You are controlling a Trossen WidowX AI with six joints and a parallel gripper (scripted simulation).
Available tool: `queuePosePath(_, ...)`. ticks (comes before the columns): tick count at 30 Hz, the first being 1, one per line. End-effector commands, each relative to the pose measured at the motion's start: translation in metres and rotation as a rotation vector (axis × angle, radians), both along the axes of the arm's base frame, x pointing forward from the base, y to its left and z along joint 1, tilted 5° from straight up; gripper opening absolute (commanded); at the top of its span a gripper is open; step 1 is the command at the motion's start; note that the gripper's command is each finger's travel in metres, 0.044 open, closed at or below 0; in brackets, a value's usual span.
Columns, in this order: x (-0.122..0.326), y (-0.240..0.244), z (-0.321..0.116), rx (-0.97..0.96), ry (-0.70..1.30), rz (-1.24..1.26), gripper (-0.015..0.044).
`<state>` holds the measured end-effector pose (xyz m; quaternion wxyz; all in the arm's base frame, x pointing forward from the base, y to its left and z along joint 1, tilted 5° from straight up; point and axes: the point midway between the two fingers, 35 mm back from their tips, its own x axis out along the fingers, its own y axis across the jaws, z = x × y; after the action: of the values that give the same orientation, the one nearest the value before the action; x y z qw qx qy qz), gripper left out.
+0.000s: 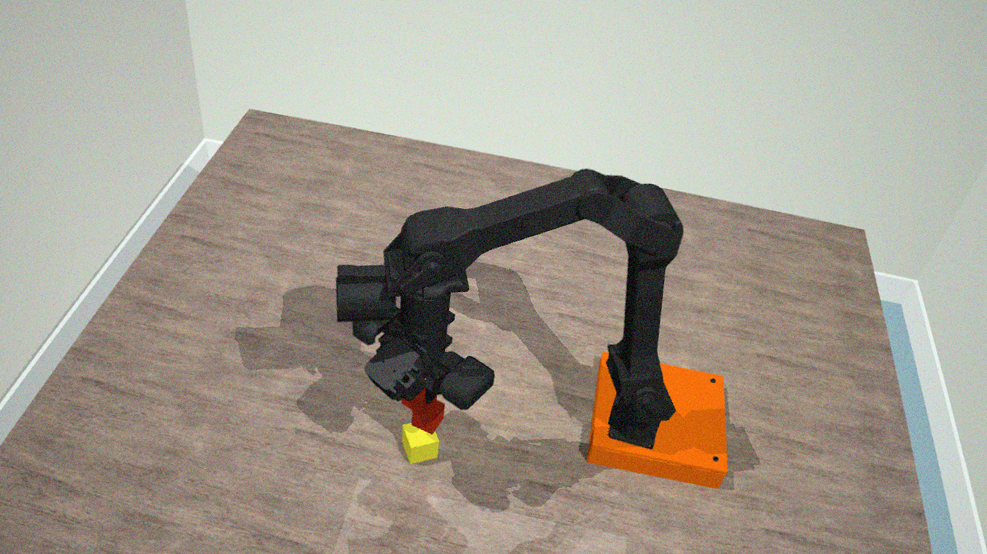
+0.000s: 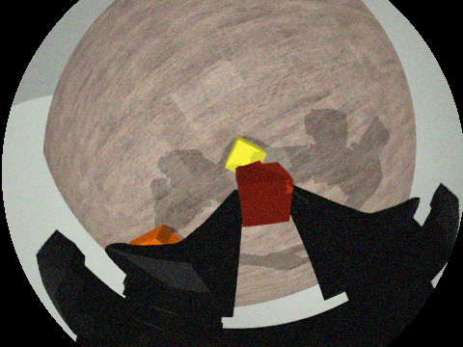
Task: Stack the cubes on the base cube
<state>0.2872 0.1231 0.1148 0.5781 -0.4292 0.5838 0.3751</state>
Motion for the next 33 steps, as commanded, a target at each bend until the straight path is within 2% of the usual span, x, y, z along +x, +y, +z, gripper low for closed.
queuePosePath(1,-0.002,0.013,-0.001,-0.004,0.012,0.149,0.0105)
queuePosePath(10,-0.004,0.018,-0.003,-0.005,0.016,0.202,0.0105)
queuePosePath(20,-0.004,0.017,-0.031,-0.006,0.017,0.208,0.0105)
queuePosePath(33,-0.004,0.017,-0.031,-0.006,0.017,0.208,0.0105)
